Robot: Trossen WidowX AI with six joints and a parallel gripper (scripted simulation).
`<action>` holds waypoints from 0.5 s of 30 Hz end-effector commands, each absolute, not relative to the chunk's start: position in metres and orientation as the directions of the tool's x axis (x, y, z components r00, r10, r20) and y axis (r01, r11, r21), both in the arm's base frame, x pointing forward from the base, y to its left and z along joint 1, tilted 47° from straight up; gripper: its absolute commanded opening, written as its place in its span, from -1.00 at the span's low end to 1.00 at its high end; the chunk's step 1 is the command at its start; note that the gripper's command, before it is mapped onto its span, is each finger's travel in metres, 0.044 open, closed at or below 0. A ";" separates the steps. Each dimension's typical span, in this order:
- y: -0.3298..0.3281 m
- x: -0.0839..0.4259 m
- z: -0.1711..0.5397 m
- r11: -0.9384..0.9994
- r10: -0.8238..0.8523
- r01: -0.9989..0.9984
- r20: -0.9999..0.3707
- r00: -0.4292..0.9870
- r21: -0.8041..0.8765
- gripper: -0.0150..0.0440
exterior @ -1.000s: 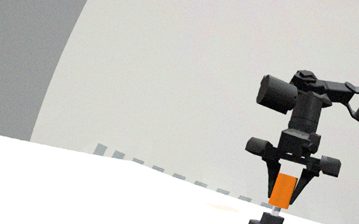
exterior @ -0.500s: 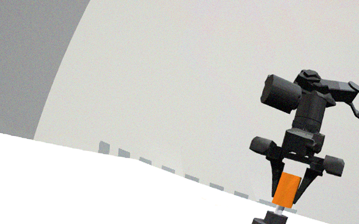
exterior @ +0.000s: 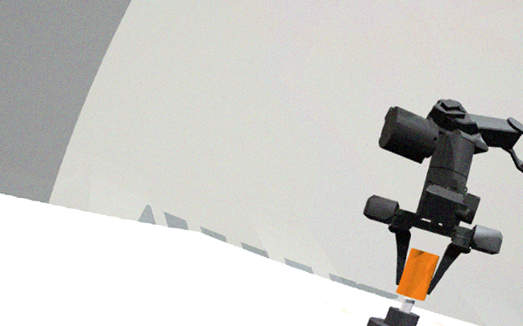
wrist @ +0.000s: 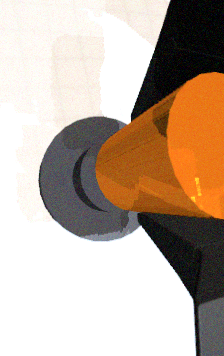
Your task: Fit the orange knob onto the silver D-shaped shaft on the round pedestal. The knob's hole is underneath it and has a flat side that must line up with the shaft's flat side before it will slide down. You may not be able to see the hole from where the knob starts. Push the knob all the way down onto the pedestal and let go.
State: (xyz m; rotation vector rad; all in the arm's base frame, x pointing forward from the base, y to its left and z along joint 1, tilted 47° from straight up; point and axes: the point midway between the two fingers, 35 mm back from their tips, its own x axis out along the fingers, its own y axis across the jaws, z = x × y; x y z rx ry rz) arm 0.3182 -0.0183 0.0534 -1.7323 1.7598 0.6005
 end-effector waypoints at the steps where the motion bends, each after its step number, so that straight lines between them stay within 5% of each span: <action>1: -0.018 0.324 0.055 0.018 -0.726 -0.998 -0.687 0.029 -0.061 -0.49; 15: -0.021 0.325 0.052 0.018 -0.726 -0.998 -0.687 0.029 -0.061 -0.49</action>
